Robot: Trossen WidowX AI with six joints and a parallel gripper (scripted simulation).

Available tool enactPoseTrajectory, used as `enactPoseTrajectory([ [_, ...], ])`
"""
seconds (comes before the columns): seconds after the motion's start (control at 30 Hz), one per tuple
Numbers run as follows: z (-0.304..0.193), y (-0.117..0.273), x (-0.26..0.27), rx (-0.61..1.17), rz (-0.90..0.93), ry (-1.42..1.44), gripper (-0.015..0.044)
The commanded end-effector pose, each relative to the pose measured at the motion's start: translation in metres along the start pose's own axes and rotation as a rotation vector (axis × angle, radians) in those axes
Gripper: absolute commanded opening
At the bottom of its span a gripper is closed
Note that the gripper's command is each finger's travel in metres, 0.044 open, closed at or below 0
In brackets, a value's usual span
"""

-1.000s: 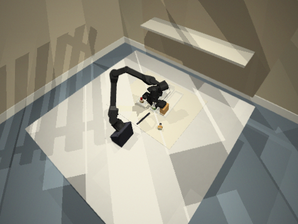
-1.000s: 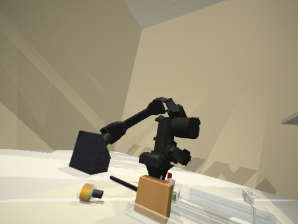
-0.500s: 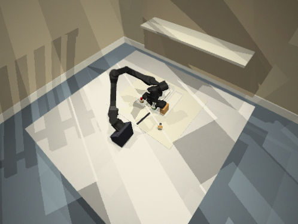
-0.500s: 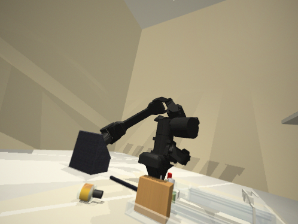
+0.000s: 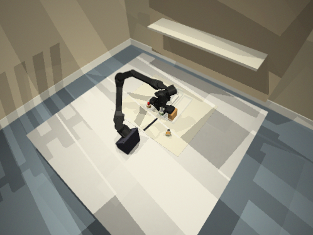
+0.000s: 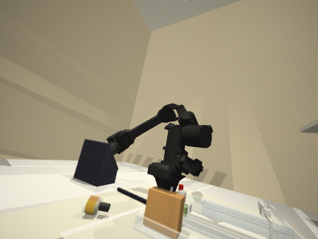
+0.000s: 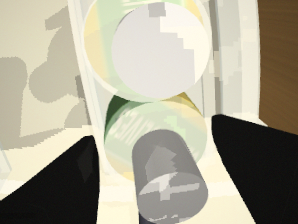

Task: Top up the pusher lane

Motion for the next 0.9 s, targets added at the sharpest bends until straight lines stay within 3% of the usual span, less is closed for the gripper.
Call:
enactPoseTrajectory([
  [0.0,0.000,0.001,0.000,0.000,0.000,0.004,0.0286],
  [0.47,-0.002,0.020,0.000,0.000,-0.001,0.004,0.0286],
  [0.87,-0.039,0.022,-0.003,0.001,-0.003,0.002,0.0286],
])
Point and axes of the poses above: the point midway between the two fingers, 35 mm back from their tips, its own y axis back along the fingers, its own x axis across the jaws, z = x × y, the point moved 10 cm from there along y, back along the fingers, and after that the axes turned 1 degree about -y, right-handed, at the moved point
